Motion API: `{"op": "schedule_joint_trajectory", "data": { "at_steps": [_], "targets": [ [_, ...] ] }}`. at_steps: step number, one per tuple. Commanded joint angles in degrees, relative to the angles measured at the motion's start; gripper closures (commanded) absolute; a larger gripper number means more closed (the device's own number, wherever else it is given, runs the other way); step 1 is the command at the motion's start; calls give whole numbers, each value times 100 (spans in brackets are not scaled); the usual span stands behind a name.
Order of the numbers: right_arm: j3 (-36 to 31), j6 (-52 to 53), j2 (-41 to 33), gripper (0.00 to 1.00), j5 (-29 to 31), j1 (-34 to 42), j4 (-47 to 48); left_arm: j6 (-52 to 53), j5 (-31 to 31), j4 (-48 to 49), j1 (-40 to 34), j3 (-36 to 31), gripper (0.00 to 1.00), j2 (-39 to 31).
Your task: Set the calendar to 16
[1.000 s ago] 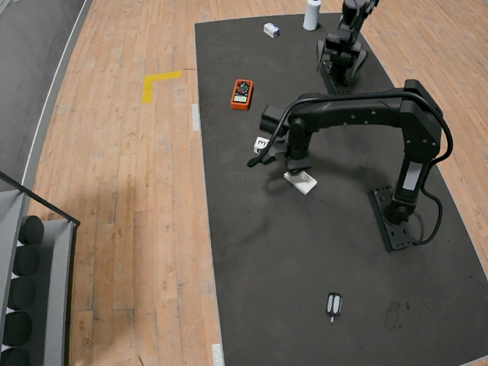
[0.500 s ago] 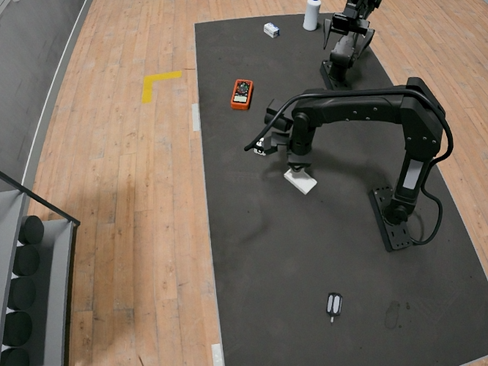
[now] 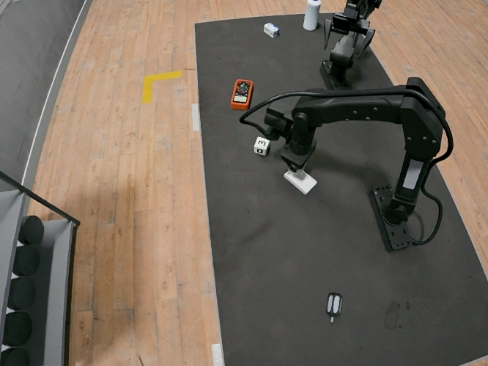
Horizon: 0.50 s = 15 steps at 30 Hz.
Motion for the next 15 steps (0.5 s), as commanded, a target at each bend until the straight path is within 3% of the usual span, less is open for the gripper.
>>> {"op": "schedule_joint_trajectory", "data": {
  "at_steps": [1,15],
  "targets": [
    [211,-68,21,0,-52,-72,5,809,-28,97,-39,-10,65,-201],
    [150,-32,25,0,-17,-49,4,861,8,447,-20,-183,65,-85]
  ]
}}
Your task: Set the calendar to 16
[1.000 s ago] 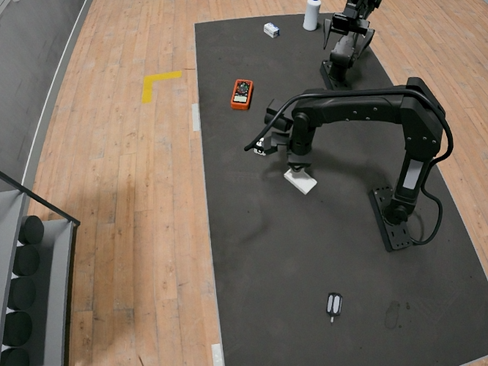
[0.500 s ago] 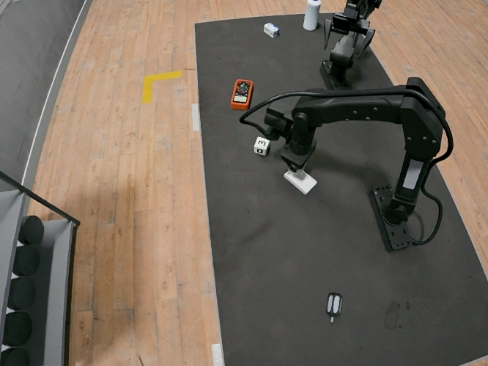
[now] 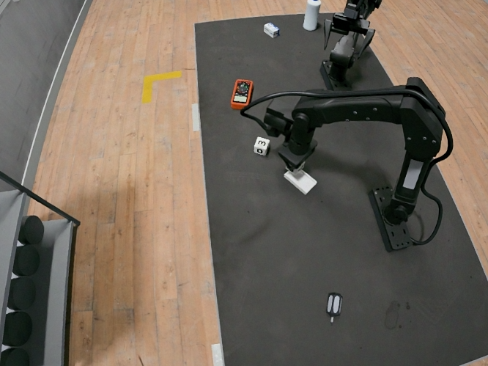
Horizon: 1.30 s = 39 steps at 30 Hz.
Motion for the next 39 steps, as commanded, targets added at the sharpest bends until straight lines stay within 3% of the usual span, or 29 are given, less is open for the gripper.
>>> {"op": "schedule_joint_trajectory", "data": {
  "at_steps": [1,9,15,26,39],
  "targets": [
    [150,-30,25,0,-15,-49,8,61,11,260,-20,-173,65,-63],
    [150,-30,25,0,-15,-49,8,111,46,308,-34,-43,65,19],
    [150,-30,25,0,-15,-49,8,88,38,405,51,-426,65,-104],
    [150,-30,25,0,-15,-49,8,85,25,389,11,-453,65,-38],
    [150,-30,25,0,-15,-49,8,128,43,1052,78,-787,65,114]
  ]
}}
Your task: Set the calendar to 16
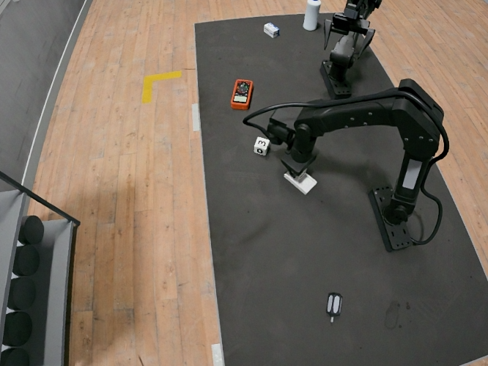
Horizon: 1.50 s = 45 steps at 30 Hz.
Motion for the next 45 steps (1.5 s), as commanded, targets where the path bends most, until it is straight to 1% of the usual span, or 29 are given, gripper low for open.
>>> {"op": "schedule_joint_trajectory", "data": {
  "at_steps": [1,9,13,16,18,19,30,41,45],
  "targets": [
    [150,-30,25,0,-15,-49,8,37,38,383,81,-125,65,64],
    [150,-30,25,0,-15,-49,8,28,10,377,96,-255,65,135],
    [150,-30,25,0,-15,-49,8,-82,10,14,2,83,65,-5],
    [150,-30,25,0,-15,-49,8,-83,10,24,2,84,65,-5],
    [150,-30,25,0,-15,-49,8,-76,10,34,2,84,42,-5],
    [150,-30,25,0,-15,-49,8,-67,10,35,2,84,36,-5],
    [150,-30,25,0,-15,-49,8,-116,16,-31,-65,195,36,-255],
    [150,-30,25,0,-15,-49,8,-71,13,-402,-24,399,36,-423],
    [150,-30,25,0,-15,-49,8,-42,10,-852,-25,686,36,-600]
  ]
}}
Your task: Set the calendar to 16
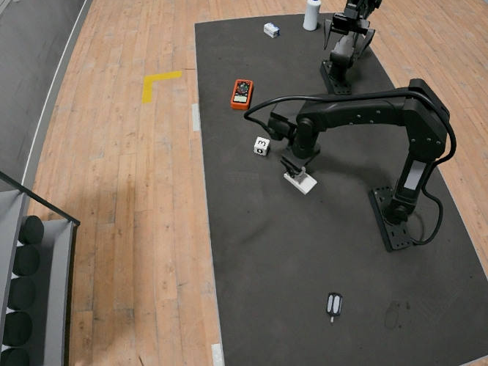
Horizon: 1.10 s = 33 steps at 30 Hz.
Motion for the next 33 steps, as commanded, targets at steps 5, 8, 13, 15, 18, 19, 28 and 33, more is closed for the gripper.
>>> {"op": "schedule_joint_trajectory", "data": {
  "at_steps": [5,8,13,15,18,19,28,33],
  "targets": [
    [150,-30,25,0,-15,-49,8,40,-6,-1122,-32,967,36,-560],
    [150,-30,25,0,-15,-49,8,48,-7,-1184,-17,977,36,-397],
    [150,-30,25,0,-15,-49,8,47,-7,-1178,-11,939,36,-297],
    [150,-30,25,0,-15,-49,8,46,-8,-1170,-10,921,36,-334],
    [150,-30,25,0,-15,-49,8,-311,-42,-908,-28,1005,36,-329],
    [150,-30,25,0,-15,-49,8,-499,-37,-803,-30,1033,36,-314],
    [150,-30,25,0,-15,-49,8,-2615,122,39,-62,1674,36,231],
    [150,-30,25,0,-15,-49,8,-3443,37,157,-104,1886,36,447]
  ]
}}
